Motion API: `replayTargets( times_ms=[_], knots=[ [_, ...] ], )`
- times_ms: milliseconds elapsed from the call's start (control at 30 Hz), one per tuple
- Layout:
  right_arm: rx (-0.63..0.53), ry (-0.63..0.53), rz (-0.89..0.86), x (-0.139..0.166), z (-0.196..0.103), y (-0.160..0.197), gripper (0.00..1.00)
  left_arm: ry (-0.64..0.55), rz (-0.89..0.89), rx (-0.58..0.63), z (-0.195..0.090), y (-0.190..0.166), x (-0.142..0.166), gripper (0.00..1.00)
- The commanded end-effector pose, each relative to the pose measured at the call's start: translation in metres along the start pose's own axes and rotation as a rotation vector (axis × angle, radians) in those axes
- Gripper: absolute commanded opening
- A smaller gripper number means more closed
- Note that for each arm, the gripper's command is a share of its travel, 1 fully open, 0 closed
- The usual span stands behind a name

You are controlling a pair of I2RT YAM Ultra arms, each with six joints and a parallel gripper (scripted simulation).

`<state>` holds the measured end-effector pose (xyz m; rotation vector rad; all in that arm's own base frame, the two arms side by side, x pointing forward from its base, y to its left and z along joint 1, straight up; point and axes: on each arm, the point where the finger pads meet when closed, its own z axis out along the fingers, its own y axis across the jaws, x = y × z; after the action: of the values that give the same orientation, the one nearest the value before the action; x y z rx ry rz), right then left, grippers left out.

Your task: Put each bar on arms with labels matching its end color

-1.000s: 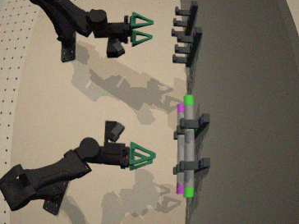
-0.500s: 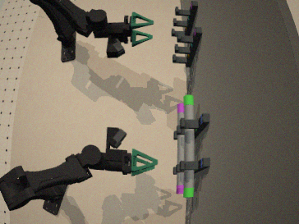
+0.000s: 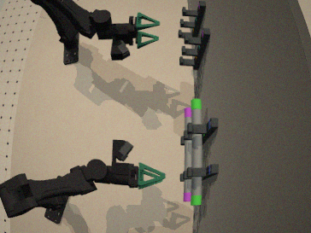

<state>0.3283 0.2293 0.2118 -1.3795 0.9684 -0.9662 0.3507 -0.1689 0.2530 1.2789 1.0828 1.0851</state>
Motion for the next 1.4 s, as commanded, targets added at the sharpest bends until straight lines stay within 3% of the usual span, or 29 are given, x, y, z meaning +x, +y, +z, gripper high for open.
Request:
replayTargets(
  times_ms=[0,1367],
  knots=[
    [0.027,-0.01,0.018,0.005,0.001,-0.003,1.0,-0.003,0.002,0.005,-0.001,-0.004,-0.002,1.0],
    [0.027,-0.01,0.017,0.057,0.021,0.036,1.0,-0.003,0.002,0.005,-0.001,-0.004,-0.002,1.0]
  ],
)
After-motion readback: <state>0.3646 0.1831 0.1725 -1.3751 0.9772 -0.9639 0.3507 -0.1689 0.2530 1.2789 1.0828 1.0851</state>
